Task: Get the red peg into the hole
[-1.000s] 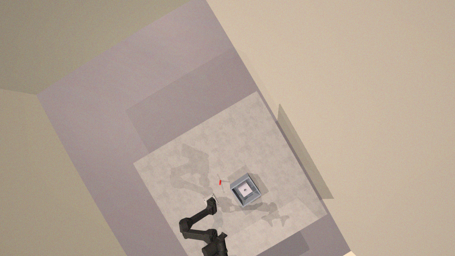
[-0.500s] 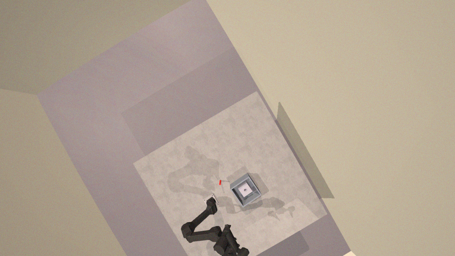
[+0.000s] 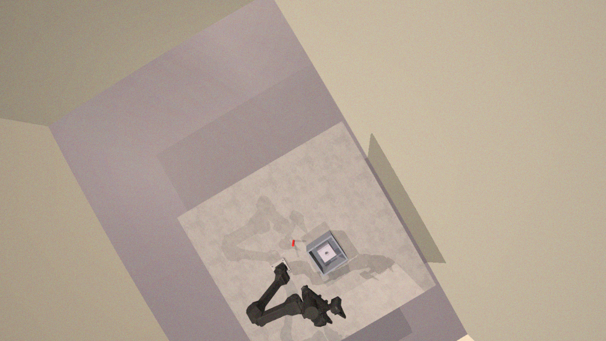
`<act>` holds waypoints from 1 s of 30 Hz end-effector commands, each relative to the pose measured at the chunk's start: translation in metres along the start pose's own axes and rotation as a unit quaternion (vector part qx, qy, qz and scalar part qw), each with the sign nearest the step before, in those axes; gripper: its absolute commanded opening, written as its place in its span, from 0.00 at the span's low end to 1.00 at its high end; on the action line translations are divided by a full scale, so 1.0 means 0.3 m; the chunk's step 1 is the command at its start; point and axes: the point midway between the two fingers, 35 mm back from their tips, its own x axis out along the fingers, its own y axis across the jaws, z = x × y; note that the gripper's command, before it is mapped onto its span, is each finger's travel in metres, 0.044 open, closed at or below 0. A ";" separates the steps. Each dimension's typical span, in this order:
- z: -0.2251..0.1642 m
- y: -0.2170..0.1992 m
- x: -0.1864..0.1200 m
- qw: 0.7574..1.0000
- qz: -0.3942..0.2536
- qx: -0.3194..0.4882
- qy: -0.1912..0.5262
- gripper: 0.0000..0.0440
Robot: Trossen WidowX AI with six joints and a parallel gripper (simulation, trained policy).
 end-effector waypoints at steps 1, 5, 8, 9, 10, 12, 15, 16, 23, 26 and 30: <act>-0.073 0.036 -0.014 0.999 0.023 -0.030 0.035 1.00; -0.166 0.073 -0.044 0.993 0.053 -0.072 0.082 1.00; -0.235 0.095 -0.075 0.985 0.075 -0.102 0.118 1.00; -0.258 0.101 -0.086 0.982 0.082 -0.112 0.130 1.00; -0.280 0.107 -0.099 0.978 0.088 -0.121 0.142 1.00; -0.324 0.115 -0.125 0.971 0.102 -0.140 0.167 1.00; -0.389 0.123 -0.169 0.957 0.121 -0.167 0.205 1.00; -0.410 0.124 -0.185 0.952 0.127 -0.176 0.218 1.00; -0.547 0.109 -0.312 0.908 0.160 -0.232 0.310 1.00; -0.599 0.089 -0.373 0.886 0.168 -0.253 0.350 1.00; -0.660 0.050 -0.460 0.854 0.172 -0.279 0.405 1.00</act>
